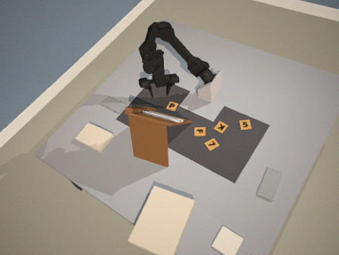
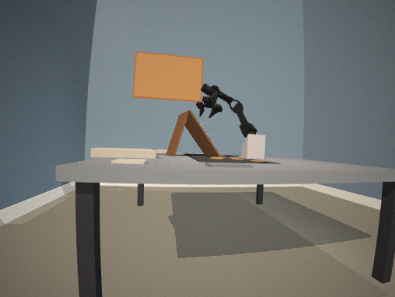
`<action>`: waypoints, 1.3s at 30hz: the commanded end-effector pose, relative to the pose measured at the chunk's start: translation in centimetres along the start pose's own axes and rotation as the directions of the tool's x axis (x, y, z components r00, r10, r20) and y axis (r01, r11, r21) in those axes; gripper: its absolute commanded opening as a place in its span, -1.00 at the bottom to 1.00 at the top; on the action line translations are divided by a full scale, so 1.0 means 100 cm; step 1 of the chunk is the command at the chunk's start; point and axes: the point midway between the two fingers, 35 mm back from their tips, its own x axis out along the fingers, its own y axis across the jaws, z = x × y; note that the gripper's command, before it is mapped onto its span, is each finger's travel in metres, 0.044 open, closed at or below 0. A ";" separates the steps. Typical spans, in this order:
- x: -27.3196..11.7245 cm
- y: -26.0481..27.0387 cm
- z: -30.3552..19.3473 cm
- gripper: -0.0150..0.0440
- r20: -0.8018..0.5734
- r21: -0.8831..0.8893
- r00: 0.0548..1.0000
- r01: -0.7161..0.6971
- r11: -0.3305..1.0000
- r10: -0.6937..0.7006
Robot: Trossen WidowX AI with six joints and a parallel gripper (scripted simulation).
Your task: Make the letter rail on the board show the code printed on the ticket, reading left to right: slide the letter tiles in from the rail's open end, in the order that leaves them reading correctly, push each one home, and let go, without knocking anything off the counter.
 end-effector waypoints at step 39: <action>-0.034 0.048 0.034 0.66 0.198 -0.842 0.976 0.119 0.527 0.094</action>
